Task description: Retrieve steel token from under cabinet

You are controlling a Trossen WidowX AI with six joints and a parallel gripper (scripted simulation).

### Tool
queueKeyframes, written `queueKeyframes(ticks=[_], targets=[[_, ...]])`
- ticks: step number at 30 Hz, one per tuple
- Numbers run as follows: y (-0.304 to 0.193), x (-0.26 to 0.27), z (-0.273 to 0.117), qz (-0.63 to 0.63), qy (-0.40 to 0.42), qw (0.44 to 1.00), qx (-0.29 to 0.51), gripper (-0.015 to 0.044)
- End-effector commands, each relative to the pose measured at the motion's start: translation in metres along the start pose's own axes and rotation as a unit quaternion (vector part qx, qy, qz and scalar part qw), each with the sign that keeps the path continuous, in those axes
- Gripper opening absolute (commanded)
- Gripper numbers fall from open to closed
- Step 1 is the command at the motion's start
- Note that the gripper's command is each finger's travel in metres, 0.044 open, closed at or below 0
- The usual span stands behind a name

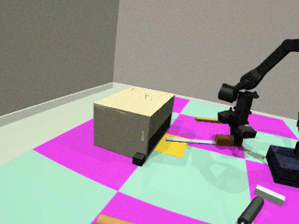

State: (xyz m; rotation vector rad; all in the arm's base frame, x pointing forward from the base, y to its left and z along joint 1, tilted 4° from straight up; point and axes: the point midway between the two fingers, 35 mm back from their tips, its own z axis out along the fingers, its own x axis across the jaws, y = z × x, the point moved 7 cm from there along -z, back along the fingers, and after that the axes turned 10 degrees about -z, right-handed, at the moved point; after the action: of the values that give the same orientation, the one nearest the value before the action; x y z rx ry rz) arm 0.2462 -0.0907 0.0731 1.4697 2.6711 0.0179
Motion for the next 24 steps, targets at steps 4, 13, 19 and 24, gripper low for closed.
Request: queueKeyframes(ticks=[4,13,19,24], targets=[[-0.0033,0.0004,-0.0012,0.0,0.0,1.0,0.0,0.0],[-0.0089,0.0012,-0.0029,0.006,0.0,1.0,0.001,0.0],[-0.0092,0.0012,-0.0031,0.03,0.0,1.0,0.001,0.0],[-0.0095,0.0012,-0.0031,0.05,0.0,0.999,0.001,0.0]])
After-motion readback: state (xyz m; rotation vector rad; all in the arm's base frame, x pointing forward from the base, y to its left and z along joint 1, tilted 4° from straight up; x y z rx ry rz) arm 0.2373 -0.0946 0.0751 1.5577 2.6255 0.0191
